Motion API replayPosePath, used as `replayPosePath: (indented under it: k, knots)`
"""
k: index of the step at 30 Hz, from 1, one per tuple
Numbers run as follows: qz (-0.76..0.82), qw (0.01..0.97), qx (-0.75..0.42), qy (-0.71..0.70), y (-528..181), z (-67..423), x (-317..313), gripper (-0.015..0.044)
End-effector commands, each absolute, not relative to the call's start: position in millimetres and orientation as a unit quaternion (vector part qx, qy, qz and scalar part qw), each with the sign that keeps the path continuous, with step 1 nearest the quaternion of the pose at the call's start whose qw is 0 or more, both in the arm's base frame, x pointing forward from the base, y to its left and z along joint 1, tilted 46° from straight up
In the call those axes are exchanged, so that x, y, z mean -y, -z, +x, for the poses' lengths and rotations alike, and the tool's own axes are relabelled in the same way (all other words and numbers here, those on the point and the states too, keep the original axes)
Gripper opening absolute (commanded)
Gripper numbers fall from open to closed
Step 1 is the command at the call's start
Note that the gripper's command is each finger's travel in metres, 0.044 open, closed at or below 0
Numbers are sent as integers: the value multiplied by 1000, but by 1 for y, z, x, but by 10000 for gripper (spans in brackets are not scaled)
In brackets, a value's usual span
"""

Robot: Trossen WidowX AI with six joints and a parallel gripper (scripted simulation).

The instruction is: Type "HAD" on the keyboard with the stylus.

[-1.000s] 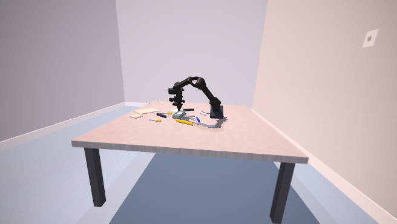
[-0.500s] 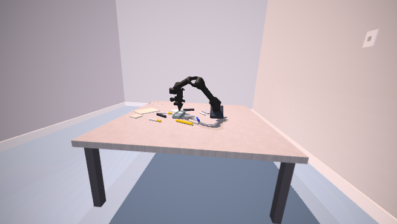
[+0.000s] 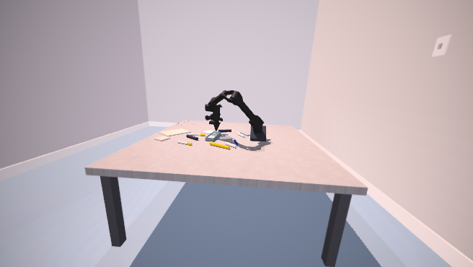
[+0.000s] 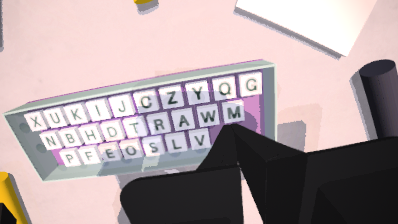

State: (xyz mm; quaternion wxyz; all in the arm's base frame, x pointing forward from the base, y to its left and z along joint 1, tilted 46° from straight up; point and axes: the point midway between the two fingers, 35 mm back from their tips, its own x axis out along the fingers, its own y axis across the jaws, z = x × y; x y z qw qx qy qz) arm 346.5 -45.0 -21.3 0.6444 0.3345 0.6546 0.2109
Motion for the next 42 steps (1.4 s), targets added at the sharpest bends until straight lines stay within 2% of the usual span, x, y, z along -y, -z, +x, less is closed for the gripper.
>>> replayPosePath:
  k: [1,4,14,20,33,38,42]
  knots:
    - [332,644,-656,-212,14,338,36,0]
    - [333,644,-656,-213,2,322,23,0]
    - [333,644,-656,-212,-1,322,20,0]
    - [334,643,-655,-214,-54,334,-32,0]
    - [334,643,-655,-213,-55,334,-30,0]
    - [333,643,-656,-213,-93,331,10,0]
    - [334,644,-655,-212,-94,332,11,0]
